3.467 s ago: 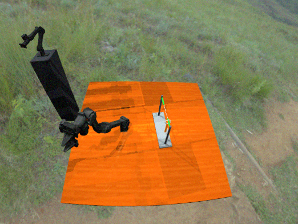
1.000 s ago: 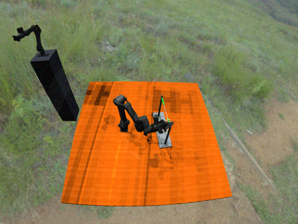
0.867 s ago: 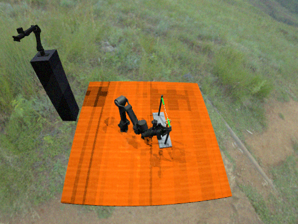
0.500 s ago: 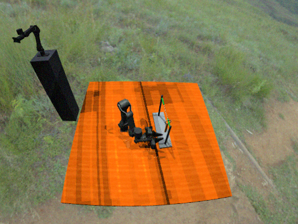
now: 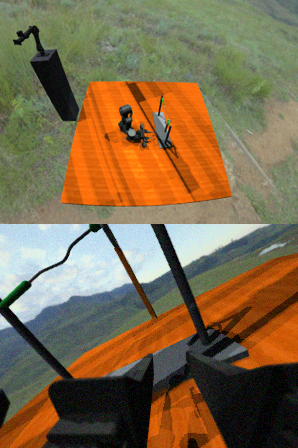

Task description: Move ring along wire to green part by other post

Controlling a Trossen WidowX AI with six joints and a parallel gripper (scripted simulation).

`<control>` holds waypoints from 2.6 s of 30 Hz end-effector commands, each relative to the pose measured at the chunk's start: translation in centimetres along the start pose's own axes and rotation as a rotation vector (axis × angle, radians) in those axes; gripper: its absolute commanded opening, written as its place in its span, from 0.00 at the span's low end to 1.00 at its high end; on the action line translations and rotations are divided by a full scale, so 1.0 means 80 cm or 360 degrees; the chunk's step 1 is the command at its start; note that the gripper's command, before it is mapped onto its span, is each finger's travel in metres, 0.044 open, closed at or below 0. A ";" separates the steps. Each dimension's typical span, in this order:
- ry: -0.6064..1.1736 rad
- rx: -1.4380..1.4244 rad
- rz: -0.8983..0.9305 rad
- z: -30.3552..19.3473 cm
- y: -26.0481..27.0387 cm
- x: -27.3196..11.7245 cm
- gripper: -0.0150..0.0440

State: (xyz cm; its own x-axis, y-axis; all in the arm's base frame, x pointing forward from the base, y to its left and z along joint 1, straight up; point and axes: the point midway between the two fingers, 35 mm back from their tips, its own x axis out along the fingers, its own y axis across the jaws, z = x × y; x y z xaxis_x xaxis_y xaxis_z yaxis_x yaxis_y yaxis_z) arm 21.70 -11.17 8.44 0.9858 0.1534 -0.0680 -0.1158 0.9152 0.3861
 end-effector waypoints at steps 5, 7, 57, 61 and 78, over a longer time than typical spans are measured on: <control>0.0011 -0.0048 -0.0006 0.003 0.001 0.007 0.53; 0.0013 -0.0121 -0.0016 0.009 0.001 0.014 0.53; -0.0004 -0.0647 -0.0086 0.063 0.019 0.113 0.53; -0.0005 -0.0647 -0.0086 0.062 0.019 0.121 0.53; -0.0012 -0.0645 -0.0085 0.059 0.022 0.153 0.53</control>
State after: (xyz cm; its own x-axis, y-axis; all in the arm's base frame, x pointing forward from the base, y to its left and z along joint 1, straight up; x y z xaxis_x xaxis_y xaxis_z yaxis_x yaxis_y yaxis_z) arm 33.80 -9.48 12.93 0.9924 0.1043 -0.0657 -0.1060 0.9941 -0.0224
